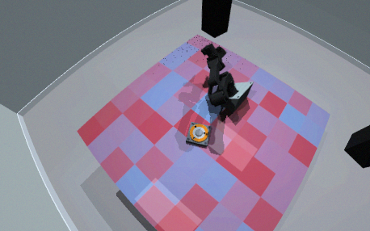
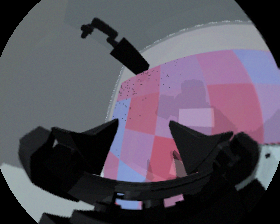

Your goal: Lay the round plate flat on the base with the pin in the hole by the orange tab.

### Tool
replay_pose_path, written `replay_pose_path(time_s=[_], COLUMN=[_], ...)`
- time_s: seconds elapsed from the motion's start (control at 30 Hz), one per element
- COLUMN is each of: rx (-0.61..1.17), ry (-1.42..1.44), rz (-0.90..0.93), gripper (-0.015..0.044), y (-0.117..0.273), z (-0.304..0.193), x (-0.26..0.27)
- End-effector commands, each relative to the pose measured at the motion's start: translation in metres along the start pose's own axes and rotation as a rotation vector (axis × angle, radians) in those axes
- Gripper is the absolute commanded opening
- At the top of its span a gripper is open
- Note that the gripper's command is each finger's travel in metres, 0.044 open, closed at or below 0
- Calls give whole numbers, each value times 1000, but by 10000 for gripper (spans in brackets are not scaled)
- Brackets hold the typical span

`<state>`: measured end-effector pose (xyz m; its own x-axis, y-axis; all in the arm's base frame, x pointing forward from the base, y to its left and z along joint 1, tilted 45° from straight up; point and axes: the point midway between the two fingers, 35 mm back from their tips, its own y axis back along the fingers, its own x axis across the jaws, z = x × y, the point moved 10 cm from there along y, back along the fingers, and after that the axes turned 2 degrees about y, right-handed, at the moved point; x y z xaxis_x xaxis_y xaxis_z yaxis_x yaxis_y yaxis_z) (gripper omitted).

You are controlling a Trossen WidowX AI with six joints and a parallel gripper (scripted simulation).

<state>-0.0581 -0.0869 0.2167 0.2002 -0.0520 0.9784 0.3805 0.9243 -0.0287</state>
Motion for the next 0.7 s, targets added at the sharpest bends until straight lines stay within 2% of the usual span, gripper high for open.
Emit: replay_pose_path(time_s=[0.0, 0.47, 0.67], rx=[5, 463, 639], ry=[5, 154, 238], rz=[0, -83, -127], gripper=[374, 6, 0], y=[0, -23, -27], z=[0, -48, -75], x=[1, 46, 58])
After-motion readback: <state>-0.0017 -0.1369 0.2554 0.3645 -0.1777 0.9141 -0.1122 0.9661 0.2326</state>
